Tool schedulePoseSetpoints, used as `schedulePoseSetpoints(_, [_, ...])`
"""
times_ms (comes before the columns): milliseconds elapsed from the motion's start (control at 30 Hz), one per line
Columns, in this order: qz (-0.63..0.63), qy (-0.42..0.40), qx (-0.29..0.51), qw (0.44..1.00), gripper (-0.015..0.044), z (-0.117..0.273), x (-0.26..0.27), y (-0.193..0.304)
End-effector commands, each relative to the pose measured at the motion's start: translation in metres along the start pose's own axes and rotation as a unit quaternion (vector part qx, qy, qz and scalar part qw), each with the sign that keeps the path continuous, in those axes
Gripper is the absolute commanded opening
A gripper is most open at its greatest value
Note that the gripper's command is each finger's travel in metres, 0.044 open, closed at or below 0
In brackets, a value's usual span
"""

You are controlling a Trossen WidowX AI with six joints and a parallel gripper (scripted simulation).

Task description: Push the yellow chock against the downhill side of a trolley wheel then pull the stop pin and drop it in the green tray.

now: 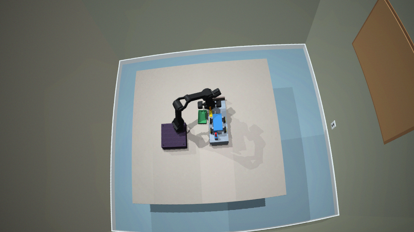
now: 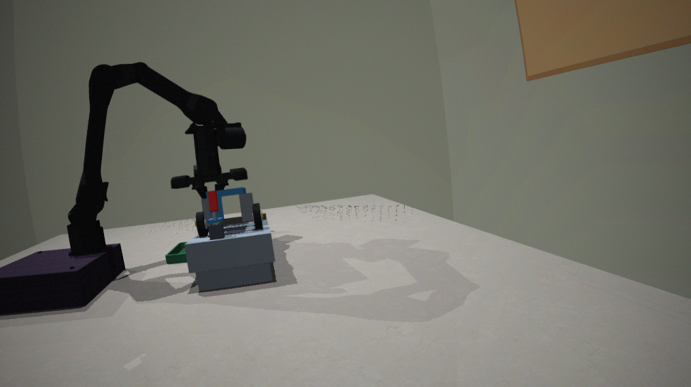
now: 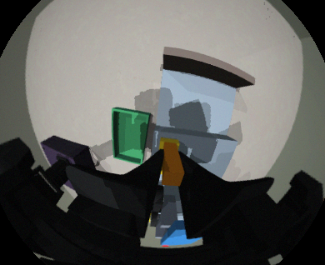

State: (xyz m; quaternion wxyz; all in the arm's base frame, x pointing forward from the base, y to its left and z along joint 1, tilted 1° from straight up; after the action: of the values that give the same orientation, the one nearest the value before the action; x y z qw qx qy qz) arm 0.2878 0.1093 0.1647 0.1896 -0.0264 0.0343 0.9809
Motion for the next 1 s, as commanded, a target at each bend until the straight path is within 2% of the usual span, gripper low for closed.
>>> schedulePoseSetpoints(0, [0.003, -0.003, 0.005, 1.0, 0.0, -0.005, 0.001, 0.001])
schedulePoseSetpoints(967, [0.003, -0.002, 0.006, 1.0, 0.0, 0.0, -0.012, 0.026])
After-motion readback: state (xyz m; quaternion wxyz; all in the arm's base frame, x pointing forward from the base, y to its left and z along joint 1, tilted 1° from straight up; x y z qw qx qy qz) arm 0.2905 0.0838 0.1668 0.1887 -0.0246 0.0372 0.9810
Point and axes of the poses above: the point midway between the two fingers, 35 mm back from their tips, its own z axis back along the fingers, its own x axis across the jaws, y = z × x, the point moved 9 cm from there along z, back along the fingers, and after that the axes turned 14 degrees about -z, right-handed, at the moved point
